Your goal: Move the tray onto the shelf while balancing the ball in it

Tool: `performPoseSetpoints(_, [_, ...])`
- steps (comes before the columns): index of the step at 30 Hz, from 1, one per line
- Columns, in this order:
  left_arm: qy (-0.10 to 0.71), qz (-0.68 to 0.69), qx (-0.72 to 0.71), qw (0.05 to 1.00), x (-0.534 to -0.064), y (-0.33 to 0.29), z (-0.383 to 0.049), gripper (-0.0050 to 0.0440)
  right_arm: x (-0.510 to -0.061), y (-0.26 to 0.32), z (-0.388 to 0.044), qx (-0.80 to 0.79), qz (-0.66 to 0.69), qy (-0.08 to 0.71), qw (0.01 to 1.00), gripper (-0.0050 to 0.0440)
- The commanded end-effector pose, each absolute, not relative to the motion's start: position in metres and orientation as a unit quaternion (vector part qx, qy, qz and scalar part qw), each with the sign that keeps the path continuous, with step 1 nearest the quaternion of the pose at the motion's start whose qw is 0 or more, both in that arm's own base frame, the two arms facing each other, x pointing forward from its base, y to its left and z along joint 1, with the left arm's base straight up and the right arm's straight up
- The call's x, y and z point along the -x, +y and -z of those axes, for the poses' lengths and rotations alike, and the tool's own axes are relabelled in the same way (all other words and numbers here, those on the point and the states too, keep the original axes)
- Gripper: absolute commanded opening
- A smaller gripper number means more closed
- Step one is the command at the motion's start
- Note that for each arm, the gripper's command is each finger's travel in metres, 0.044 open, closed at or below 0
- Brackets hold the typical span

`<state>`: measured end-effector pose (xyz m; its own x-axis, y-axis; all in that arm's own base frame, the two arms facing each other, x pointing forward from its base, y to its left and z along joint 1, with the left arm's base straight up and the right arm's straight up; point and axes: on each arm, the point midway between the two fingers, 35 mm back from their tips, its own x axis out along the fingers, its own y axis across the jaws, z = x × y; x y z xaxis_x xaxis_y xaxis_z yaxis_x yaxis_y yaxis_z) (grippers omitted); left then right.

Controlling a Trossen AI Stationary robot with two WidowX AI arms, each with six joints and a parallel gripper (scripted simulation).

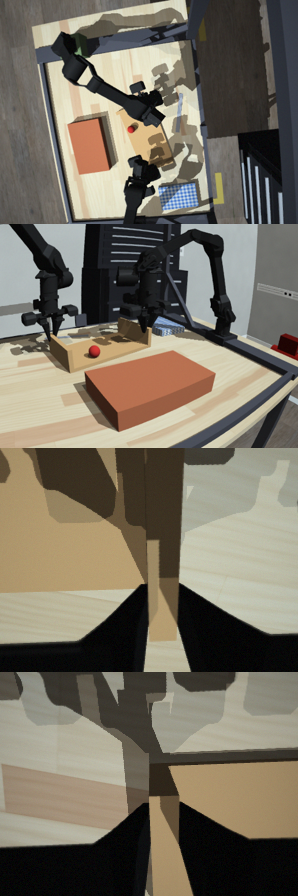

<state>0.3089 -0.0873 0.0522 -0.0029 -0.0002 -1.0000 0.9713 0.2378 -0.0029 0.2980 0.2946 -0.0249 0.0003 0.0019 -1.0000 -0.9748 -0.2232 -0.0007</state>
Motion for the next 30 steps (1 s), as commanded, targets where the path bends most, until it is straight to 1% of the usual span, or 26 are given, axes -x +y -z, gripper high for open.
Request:
performPoseSetpoints(1, [0.551, 0.43, -0.436, 0.568, -0.315, -0.087, -0.061, 0.0068, -0.3, 0.293, 0.022, 0.553, -0.551, 0.44, 0.444, 0.0])
performPoseSetpoints(2, [0.551, 0.43, -0.436, 0.568, -0.315, -0.087, -0.061, 0.0068, -0.3, 0.293, 0.022, 0.553, -0.551, 0.44, 0.444, 0.0])
performPoseSetpoints(3, [0.551, 0.43, -0.435, 0.567, -0.314, -0.086, -0.061, 0.0068, -0.3, 0.293, 0.022, 0.553, -0.551, 0.44, 0.444, 0.0032])
performPoseSetpoints(4, [0.55, 0.43, -0.436, 0.568, -0.315, -0.087, -0.061, 0.0068, -0.3, 0.293, 0.022, 0.553, -0.551, 0.44, 0.443, 0.0048])
performPoseSetpoints(6, [0.55, 0.429, -0.436, 0.568, -0.315, -0.086, -0.061, 0.0068, -0.3, 0.293, 0.022, 0.554, -0.551, 0.44, 0.443, 0.006])
performPoseSetpoints(21, [0.55, 0.427, -0.437, 0.57, -0.316, -0.086, -0.063, 0.0068, -0.299, 0.293, 0.022, 0.555, -0.552, 0.439, 0.441, 0.0067])
performPoseSetpoints(22, [0.545, 0.428, -0.444, 0.568, -0.311, -0.087, -0.062, 0.0068, -0.301, 0.294, 0.016, 0.556, -0.553, 0.432, 0.446, 0.0067])
performPoseSetpoints(23, [0.549, 0.427, -0.439, 0.569, -0.312, -0.085, -0.062, 0.0068, -0.3, 0.293, 0.019, 0.556, -0.552, 0.436, 0.443, 0.0067])
performPoseSetpoints(30, [0.542, 0.428, -0.441, 0.573, -0.316, -0.087, -0.07, 0.0068, -0.305, 0.299, 0.003, 0.553, -0.553, 0.422, 0.459, 0.0068])
